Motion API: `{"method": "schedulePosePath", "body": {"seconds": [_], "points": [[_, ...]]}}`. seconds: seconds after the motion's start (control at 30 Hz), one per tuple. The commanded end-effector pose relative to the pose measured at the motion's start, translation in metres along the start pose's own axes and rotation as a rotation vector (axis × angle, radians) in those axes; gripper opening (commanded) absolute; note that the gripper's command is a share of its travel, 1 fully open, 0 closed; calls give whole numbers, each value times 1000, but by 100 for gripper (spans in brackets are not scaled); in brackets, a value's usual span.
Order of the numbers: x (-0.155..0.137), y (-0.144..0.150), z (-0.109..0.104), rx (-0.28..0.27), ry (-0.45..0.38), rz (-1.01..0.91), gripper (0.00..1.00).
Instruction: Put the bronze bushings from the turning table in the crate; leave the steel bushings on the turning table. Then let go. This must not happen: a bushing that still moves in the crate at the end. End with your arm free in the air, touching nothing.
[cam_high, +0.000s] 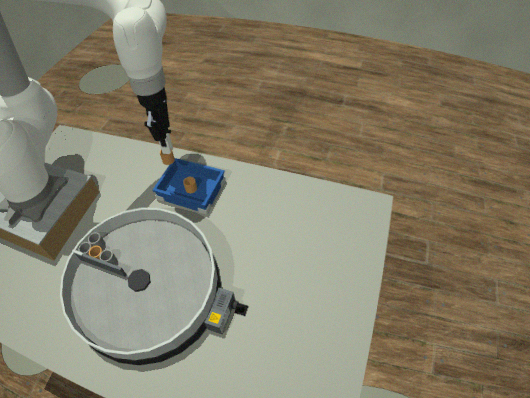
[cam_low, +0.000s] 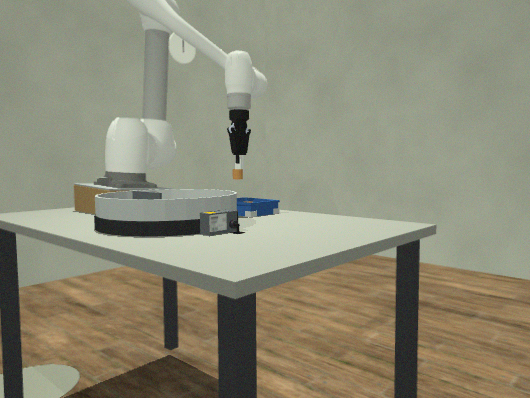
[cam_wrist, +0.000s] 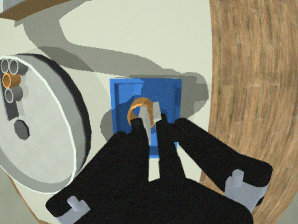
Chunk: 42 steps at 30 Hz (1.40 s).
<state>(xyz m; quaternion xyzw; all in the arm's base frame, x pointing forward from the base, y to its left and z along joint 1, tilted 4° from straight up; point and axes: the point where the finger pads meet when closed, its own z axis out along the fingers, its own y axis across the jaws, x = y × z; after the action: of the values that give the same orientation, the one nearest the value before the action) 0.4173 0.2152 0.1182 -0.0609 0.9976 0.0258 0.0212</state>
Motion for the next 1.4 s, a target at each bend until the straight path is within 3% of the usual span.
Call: {"method": "schedulePosePath", "body": {"seconds": [0.0, 1.37], "points": [[-3, 0, 0, 3, -5, 0, 0], [-7, 2, 0, 3, -5, 0, 0]]}}
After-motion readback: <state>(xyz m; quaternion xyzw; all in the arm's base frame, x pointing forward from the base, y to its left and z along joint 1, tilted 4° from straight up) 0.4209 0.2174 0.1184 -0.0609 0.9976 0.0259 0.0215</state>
